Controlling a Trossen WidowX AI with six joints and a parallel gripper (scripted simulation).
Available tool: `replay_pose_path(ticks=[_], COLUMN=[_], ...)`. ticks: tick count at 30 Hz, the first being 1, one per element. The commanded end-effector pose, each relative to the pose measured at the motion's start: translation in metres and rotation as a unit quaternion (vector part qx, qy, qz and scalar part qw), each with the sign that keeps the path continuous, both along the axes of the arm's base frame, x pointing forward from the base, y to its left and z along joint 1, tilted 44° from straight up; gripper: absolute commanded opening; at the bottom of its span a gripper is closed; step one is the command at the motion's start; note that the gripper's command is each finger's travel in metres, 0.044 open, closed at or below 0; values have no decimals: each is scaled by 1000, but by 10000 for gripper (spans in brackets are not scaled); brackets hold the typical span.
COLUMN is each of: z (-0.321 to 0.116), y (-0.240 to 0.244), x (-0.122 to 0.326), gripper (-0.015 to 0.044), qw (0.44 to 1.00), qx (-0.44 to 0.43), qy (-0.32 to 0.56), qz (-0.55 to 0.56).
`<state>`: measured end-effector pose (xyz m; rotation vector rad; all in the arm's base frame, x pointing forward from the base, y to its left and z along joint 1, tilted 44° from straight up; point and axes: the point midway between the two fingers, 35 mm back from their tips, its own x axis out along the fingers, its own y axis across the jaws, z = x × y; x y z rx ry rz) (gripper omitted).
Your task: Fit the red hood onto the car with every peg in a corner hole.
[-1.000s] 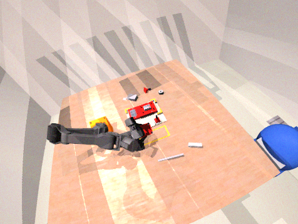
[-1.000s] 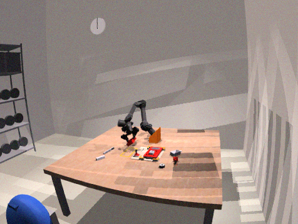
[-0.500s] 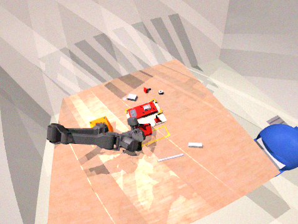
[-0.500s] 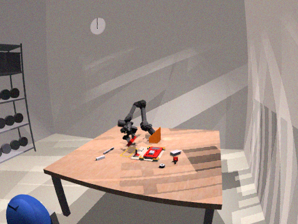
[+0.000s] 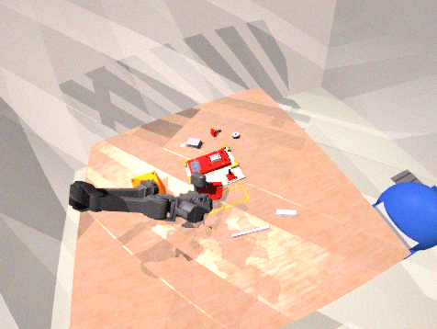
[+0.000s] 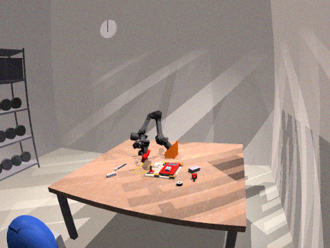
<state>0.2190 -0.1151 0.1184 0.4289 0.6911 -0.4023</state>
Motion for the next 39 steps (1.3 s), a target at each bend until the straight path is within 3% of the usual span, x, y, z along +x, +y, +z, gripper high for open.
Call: replay_pose_path(ticks=[1, 21, 39], z=[-1, -8, -25], y=[0, -10, -32], x=[0, -4, -15], gripper=[0, 0, 0], qw=[999, 931, 765], qx=[37, 256, 451], qy=[-11, -76, -133], qz=[-35, -249, -440])
